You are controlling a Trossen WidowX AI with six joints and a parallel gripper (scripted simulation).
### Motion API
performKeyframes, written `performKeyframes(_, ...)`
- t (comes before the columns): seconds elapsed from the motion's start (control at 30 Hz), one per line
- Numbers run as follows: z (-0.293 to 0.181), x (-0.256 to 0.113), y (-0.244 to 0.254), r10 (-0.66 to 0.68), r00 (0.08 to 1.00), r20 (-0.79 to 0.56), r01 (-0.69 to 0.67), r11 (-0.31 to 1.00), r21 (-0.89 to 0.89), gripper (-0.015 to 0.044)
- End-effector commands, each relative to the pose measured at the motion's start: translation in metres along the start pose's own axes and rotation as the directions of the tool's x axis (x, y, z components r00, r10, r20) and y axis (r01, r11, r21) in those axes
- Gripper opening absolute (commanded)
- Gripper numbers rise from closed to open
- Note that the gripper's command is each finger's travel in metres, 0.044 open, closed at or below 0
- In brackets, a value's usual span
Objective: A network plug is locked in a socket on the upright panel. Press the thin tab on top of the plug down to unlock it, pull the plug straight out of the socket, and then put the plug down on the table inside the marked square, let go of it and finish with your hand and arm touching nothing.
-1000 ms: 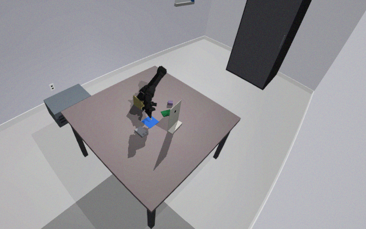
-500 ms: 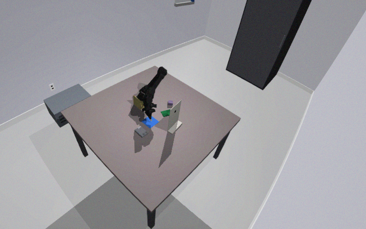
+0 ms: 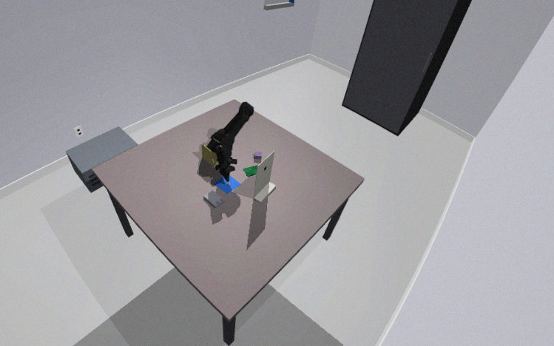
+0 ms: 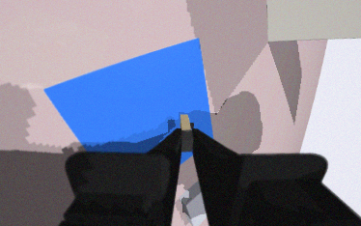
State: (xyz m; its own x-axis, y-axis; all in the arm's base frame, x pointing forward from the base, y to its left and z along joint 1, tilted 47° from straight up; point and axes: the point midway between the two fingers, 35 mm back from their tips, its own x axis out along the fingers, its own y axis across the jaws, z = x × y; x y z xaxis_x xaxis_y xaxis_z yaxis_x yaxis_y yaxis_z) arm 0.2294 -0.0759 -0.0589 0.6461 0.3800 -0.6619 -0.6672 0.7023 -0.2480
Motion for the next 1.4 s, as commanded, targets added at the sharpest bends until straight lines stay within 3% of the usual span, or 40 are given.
performKeyframes(0.0, 0.0, 0.0034, 0.0052, 0.005, 1.0, -0.002, -0.005, 1.0, 0.006, 0.0)
performKeyframes(0.77, 0.0018, 0.0072, 0.0062, 0.003, 1.0, 0.001, -0.003, 1.0, 0.003, 0.0)
performKeyframes(0.97, 0.0018, 0.0072, 0.0062, 0.003, 1.0, 0.001, -0.003, 1.0, 0.003, 0.0156)
performKeyframes(1.37, 0.0009, 0.0009, 0.0057, 0.004, 1.0, -0.002, -0.004, 1.0, 0.004, 0.0156)
